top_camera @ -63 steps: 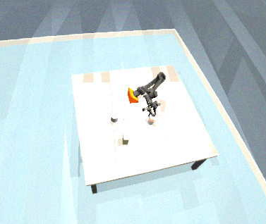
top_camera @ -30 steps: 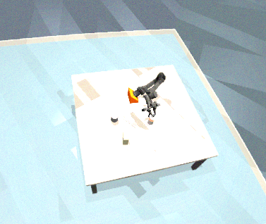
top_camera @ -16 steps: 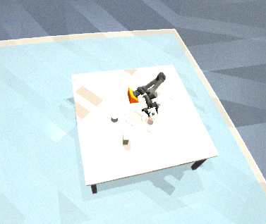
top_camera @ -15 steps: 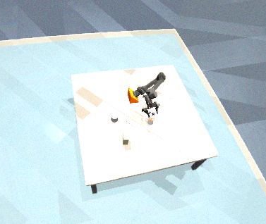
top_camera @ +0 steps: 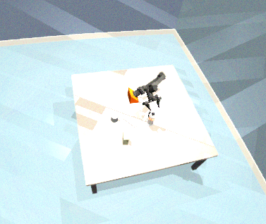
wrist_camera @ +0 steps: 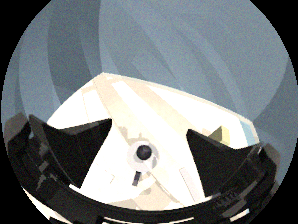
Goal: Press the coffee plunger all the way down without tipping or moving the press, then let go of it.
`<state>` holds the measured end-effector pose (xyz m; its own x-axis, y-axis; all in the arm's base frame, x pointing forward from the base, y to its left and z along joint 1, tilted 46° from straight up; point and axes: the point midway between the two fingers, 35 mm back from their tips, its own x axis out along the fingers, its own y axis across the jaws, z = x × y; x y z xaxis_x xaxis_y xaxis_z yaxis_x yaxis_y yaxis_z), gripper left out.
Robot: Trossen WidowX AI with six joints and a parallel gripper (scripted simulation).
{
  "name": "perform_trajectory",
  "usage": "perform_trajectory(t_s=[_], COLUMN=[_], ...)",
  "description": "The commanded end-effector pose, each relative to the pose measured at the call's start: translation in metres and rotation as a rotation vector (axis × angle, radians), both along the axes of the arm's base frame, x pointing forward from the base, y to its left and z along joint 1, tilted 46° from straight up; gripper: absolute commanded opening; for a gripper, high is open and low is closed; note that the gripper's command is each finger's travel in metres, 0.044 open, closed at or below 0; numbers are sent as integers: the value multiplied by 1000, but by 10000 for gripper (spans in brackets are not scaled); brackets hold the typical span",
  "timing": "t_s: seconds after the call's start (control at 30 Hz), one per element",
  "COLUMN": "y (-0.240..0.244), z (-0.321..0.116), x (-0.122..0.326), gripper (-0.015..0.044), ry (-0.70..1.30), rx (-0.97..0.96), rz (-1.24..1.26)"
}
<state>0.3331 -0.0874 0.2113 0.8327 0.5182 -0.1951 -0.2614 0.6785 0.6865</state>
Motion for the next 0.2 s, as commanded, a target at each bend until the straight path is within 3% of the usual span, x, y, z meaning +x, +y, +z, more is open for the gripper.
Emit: perform_trajectory(t_s=[0.0,0.17], y=[-1,-1], z=[2,2], x=[0,0], gripper=[440,440], ry=[-3,-3], rx=[-1,-1], rz=[4,4])
